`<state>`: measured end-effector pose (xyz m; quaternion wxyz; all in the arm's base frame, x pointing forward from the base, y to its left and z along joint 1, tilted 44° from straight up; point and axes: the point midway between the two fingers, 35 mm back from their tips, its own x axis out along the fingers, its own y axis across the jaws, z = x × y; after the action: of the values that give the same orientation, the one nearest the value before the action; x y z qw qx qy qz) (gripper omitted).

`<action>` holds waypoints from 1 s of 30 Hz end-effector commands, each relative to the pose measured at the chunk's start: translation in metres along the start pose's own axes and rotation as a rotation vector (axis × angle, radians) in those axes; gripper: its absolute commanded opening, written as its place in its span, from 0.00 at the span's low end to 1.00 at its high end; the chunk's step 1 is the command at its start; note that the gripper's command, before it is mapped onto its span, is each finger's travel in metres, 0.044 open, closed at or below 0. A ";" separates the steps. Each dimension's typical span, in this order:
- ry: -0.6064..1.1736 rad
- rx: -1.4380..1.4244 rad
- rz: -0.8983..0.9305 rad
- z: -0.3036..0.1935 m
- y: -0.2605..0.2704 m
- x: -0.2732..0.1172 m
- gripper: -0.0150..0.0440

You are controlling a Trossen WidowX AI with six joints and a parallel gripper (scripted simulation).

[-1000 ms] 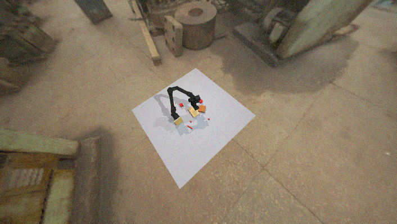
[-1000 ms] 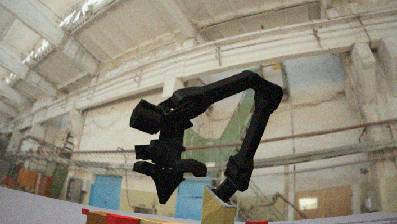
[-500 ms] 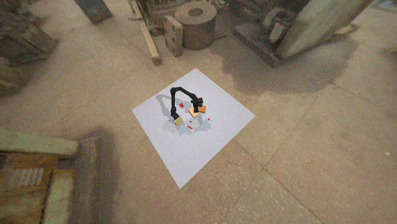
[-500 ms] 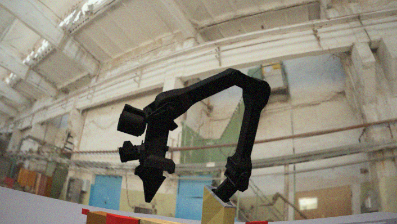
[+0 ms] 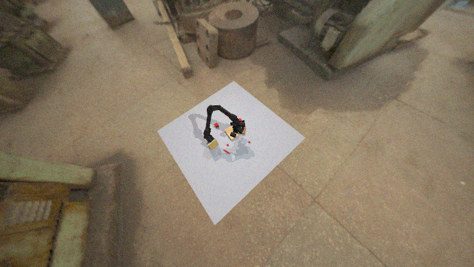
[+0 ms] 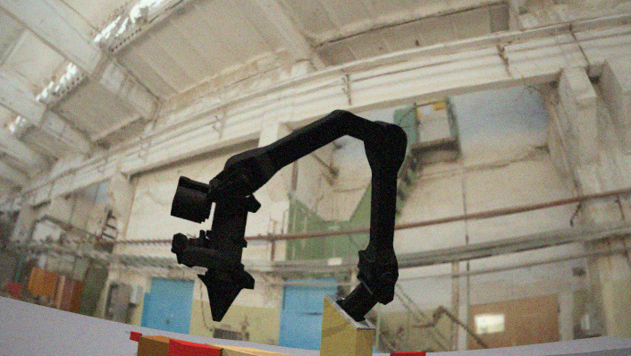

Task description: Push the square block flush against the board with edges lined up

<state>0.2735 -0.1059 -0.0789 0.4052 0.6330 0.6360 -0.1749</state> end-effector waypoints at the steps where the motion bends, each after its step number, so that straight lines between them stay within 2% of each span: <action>1: 0.006 0.157 -0.005 0.013 -0.008 0.003 0.25; 11: 0.016 0.494 -0.010 0.035 -0.027 0.009 0.25; 18: 0.017 0.517 -0.010 0.036 -0.028 0.009 0.25; 20: 0.017 0.517 -0.010 0.037 -0.027 0.022 0.25; 23: 0.019 0.517 -0.009 0.035 -0.027 0.061 0.25; 30: 0.019 0.517 -0.009 0.035 -0.027 0.064 0.25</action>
<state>0.2666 -0.0957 -0.1514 0.2267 0.7116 0.5791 -0.3269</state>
